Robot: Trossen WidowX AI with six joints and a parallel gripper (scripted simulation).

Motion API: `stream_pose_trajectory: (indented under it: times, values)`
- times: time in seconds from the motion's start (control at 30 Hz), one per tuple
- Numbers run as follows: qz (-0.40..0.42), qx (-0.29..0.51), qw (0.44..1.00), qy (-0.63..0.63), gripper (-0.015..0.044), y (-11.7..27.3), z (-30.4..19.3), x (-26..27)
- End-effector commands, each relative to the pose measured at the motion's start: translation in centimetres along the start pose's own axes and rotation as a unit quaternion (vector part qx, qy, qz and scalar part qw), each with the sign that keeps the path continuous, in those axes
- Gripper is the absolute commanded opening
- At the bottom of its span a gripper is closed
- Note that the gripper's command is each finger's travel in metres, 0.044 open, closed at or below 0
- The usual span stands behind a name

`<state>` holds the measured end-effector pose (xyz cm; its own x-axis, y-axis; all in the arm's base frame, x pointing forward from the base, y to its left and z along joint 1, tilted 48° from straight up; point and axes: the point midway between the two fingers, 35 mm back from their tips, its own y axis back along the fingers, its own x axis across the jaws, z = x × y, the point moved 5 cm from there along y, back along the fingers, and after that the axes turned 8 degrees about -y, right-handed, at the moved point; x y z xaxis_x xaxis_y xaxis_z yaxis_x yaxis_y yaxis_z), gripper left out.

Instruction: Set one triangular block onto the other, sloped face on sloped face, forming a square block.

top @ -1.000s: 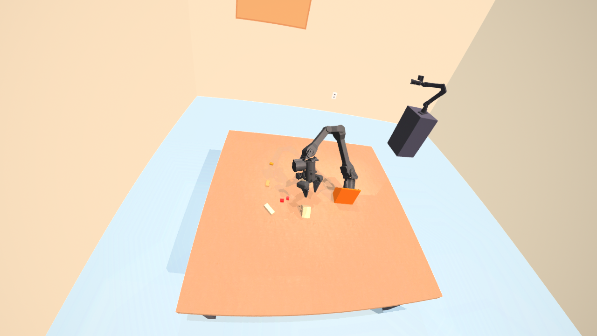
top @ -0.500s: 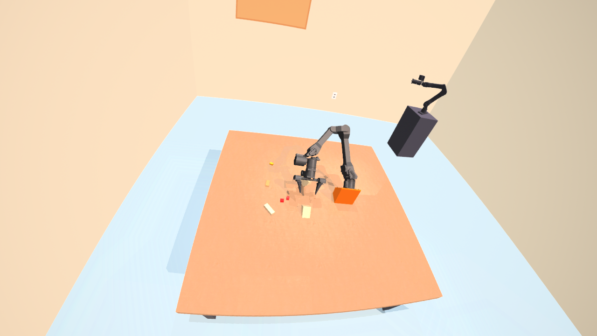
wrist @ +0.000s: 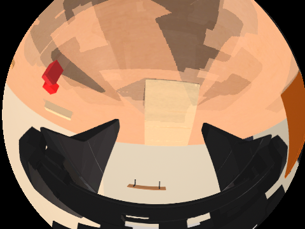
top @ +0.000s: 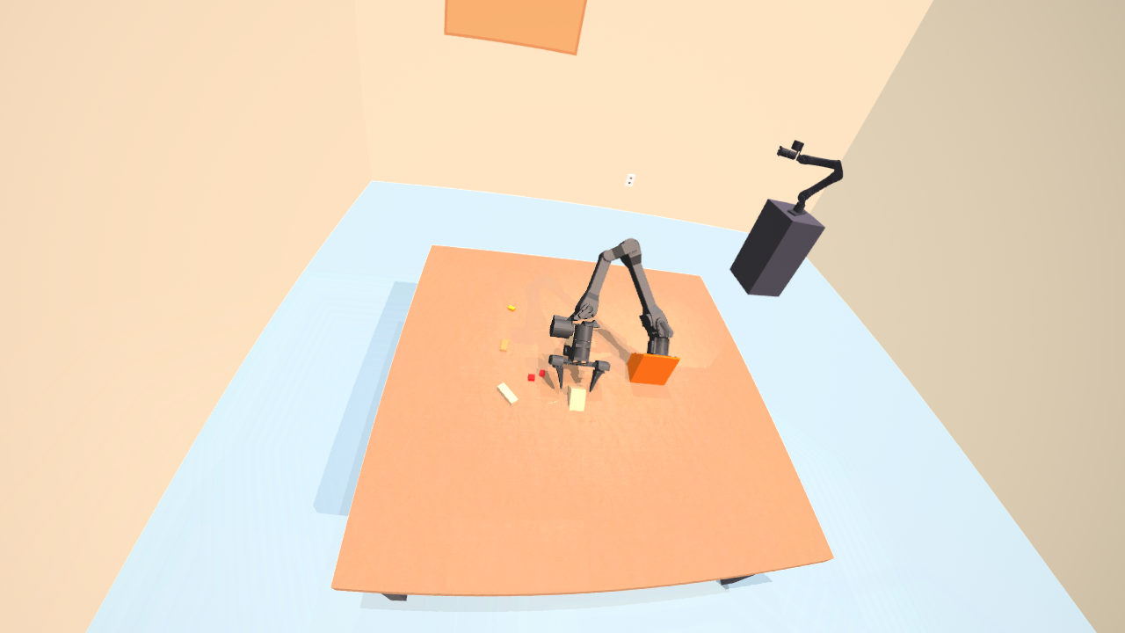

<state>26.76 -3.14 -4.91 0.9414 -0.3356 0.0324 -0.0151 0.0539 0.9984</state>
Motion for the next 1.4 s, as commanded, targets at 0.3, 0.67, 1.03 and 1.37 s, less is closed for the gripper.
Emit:
stream_pose_trajectory:
  times: [0.3,0.67,1.03,1.37]
  values:
    - [-0.004,-0.001,1.000,0.000,0.0414,-1.9,0.2,-0.5]
    - [-0.004,-0.001,1.000,0.000,0.0184,-1.9,0.2,-0.5]
    - [-0.004,0.000,1.000,0.000,0.0000,-0.9,-1.0,-0.4]
    - [-0.003,0.001,1.000,0.000,0.0000,2.5,-4.5,-0.6]
